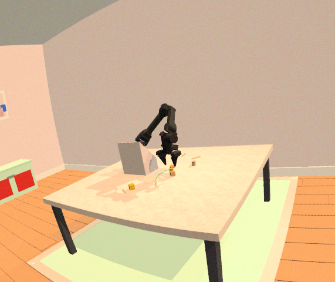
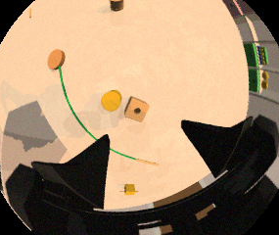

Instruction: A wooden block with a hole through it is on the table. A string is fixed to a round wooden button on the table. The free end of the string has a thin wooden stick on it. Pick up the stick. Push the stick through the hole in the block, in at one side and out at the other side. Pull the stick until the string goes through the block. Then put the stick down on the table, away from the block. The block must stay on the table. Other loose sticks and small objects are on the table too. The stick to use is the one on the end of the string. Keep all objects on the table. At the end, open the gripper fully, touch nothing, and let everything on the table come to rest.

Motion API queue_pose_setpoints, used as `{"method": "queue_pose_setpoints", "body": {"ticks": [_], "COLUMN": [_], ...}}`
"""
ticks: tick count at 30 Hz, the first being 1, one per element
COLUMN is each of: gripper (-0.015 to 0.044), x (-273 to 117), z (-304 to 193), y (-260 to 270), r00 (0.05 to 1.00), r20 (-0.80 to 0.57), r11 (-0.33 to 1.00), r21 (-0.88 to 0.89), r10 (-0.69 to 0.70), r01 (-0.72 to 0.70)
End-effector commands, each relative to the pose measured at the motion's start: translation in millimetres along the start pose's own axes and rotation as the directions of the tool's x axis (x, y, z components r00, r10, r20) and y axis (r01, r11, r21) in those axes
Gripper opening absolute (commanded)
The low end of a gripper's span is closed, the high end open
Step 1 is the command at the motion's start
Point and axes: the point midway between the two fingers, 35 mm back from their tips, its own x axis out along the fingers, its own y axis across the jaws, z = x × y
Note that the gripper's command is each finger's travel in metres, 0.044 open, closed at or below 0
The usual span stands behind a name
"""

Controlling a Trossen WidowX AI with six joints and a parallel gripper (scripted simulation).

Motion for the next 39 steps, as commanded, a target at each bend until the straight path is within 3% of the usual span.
{"method": "queue_pose_setpoints", "body": {"ticks": [1, 18, 23, 27, 31, 36, 39], "gripper": [0.0440, 0.0440, 0.0440, 0.0440, 0.0440, 0.0440, 0.0440], "x": [14.6, 14.6, 12.5, 10.7, 8.8, 6.5, 5.3], "z": [-0.1, -0.1, 0.7, 1.5, 2.3, 3.2, 3.7], "y": [5.2, 5.1, 5.1, 5.1, 5.0, 5.0, 5.0], "r00": [1.000, 1.000, 1.000, 1.000, 1.000, 1.000, 1.000], "r20": [0.020, 0.020, 0.020, 0.019, 0.019, 0.019, 0.019], "r11": [0.998, 0.999, 0.925, 0.706, 0.377, -0.104, -0.270], "r21": [-0.056, -0.040, 0.379, 0.708, 0.926, 0.994, 0.963], "r10": [0.022, 0.022, 0.022, 0.022, 0.022, 0.021, 0.021], "r01": [-0.021, -0.021, -0.027, -0.029, -0.026, -0.017, -0.013]}}
